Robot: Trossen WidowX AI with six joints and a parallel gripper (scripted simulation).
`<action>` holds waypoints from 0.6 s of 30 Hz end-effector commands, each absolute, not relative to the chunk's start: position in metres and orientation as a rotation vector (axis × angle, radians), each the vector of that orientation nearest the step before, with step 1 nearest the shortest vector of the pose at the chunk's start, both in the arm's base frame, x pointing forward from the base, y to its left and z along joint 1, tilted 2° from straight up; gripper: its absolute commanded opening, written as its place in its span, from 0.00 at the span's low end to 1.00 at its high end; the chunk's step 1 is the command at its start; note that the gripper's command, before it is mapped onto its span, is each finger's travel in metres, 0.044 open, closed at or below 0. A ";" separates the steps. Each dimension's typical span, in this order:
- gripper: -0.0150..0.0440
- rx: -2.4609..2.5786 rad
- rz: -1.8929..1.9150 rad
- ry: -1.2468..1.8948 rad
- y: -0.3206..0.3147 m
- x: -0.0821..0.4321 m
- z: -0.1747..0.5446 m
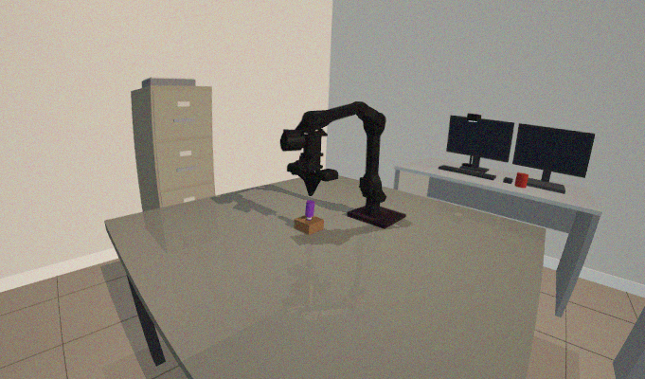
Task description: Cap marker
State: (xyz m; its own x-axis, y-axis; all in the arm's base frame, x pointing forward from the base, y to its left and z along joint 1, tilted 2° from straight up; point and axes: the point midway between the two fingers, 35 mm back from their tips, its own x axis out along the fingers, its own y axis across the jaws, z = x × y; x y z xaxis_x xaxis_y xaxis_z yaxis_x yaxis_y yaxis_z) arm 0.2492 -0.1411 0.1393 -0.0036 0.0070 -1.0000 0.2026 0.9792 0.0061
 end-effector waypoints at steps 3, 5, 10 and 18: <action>0.25 0.166 -0.161 1.572 -0.141 0.248 0.130; 0.25 0.166 -0.161 1.572 -0.141 0.248 0.127; 0.25 0.166 -0.161 1.572 -0.141 0.248 0.119; 0.25 0.166 -0.161 1.572 -0.141 0.248 0.108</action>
